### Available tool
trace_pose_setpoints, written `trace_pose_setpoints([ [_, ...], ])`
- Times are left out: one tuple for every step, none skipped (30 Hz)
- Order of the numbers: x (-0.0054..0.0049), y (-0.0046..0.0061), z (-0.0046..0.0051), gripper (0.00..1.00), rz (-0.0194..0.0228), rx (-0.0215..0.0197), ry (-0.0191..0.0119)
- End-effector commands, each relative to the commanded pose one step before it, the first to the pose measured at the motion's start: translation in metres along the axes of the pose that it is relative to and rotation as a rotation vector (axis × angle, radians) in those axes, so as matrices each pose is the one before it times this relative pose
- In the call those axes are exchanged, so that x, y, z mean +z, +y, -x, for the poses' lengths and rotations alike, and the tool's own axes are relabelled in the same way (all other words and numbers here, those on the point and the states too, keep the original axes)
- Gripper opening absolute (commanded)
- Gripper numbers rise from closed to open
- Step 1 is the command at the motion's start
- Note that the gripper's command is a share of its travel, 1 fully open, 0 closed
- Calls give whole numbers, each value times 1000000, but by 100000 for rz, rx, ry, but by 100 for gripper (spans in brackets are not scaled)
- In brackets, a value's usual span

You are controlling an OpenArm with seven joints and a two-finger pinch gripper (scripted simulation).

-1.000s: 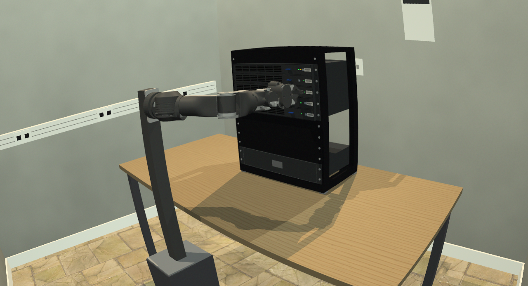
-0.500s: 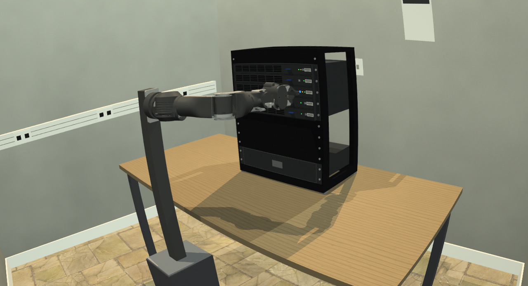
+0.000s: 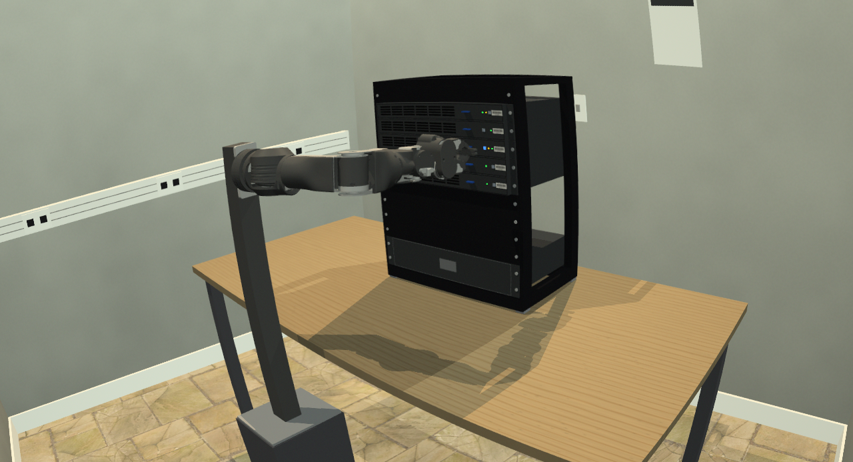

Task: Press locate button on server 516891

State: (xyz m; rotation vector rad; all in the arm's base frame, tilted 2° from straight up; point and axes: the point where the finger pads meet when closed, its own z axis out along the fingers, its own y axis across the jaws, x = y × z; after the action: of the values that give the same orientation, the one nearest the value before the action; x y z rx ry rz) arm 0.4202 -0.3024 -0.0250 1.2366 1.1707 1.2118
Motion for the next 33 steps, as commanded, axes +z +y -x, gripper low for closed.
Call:
trace_pose_setpoints([
  [-1573, -200, 467, 0, 299, 113, -435],
  [0, 0, 0, 0, 0, 0, 0],
  [0, 0, 0, 0, 0, 0, 0],
  [-1340, 0, 0, 0, 0, 0, 0],
  [-1264, 0, 0, 0, 0, 0, 0],
  [-1185, 0, 0, 0, 0, 0, 0],
  [-1102, 0, 0, 0, 0, 0, 0],
  [-1017, 0, 0, 0, 0, 0, 0],
  [-929, 0, 0, 0, 0, 0, 0],
  [-838, 0, 0, 0, 0, 0, 0],
  [-745, 0, 0, 0, 0, 0, 0],
  [-650, 0, 0, 0, 0, 0, 0],
  [-553, 0, 0, 0, 0, 0, 0],
  [-454, 0, 0, 0, 0, 0, 0],
  [-355, 0, 0, 0, 0, 0, 0],
  [-254, 0, 0, 0, 0, 0, 0],
  [-153, 0, 0, 0, 0, 0, 0],
  [-51, 0, 0, 0, 0, 0, 0],
  [0, 0, 0, 0, 0, 0, 0],
  [0, 0, 0, 0, 0, 0, 0],
  [-73, 0, 0, 0, 0, 0, 0],
  [-219, 0, 0, 0, 0, 0, 0],
  [-364, 0, 0, 0, 0, 0, 0],
  [-507, 0, 0, 0, 0, 0, 0],
  [-647, 0, 0, 0, 0, 0, 0],
  [-784, 0, 0, 0, 0, 0, 0],
  [-918, 0, 0, 0, 0, 0, 0],
  [-1047, 0, 0, 0, 0, 0, 0],
  [-1171, 0, 0, 0, 0, 0, 0],
  [-1289, 0, 0, 0, 0, 0, 0],
  [-1401, 0, 0, 0, 0, 0, 0],
  [-1506, 0, 0, 0, 0, 0, 0],
  [-1604, 0, 0, 0, 0, 0, 0],
])
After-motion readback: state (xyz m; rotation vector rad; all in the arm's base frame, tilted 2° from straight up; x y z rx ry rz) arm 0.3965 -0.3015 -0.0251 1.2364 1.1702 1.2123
